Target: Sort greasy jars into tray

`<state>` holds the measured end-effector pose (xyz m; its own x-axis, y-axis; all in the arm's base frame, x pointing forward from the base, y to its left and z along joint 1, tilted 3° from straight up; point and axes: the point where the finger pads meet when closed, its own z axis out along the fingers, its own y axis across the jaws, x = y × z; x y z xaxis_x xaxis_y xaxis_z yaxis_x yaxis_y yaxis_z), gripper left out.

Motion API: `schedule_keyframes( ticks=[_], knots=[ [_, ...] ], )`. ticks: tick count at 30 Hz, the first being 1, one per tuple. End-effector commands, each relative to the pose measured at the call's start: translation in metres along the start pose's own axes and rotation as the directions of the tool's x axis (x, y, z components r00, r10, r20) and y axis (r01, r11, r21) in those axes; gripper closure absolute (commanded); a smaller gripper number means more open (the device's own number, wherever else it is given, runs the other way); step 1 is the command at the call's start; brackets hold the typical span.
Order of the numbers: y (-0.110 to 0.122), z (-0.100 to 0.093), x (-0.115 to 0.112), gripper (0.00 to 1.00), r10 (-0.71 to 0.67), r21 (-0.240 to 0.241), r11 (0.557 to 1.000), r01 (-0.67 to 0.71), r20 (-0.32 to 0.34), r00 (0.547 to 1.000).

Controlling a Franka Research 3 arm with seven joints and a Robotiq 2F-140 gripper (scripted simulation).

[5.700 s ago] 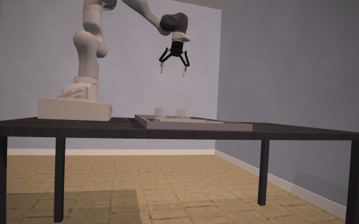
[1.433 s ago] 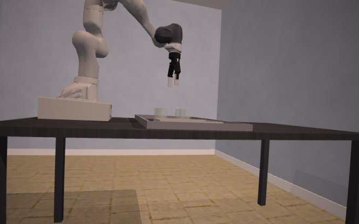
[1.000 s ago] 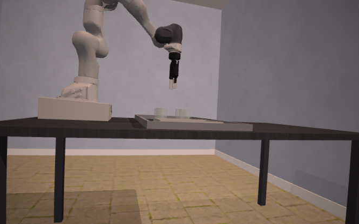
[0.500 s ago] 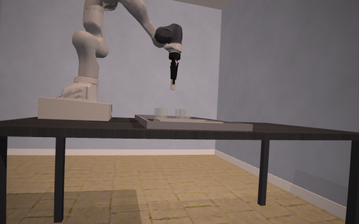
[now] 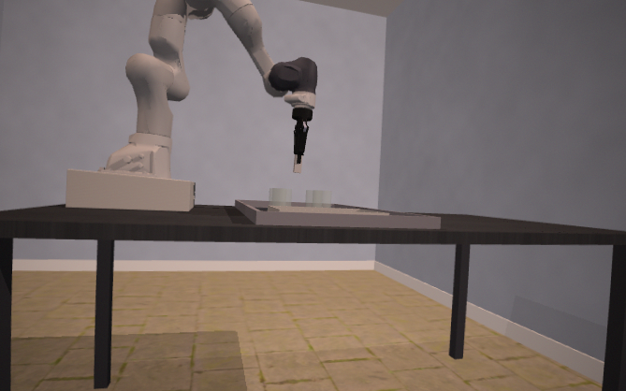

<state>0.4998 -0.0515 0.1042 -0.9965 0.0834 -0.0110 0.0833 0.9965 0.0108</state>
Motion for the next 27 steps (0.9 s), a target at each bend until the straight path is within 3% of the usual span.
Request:
schedule_keyframes(
  ticks=[1,11,18,27],
  knots=[
    [-0.002,0.001,-0.013,1.00,0.023,0.012,1.000,-0.023,0.038,0.999],
    [-0.085,0.000,-0.009,1.00,0.023,0.012,1.000,-0.023,0.038,0.999],
    [-0.085,0.019,-0.009,1.00,0.023,0.012,1.000,-0.023,0.038,0.999],
    [-0.086,0.062,-0.011,1.00,0.023,0.012,1.000,-0.023,0.038,0.999]
  ],
)
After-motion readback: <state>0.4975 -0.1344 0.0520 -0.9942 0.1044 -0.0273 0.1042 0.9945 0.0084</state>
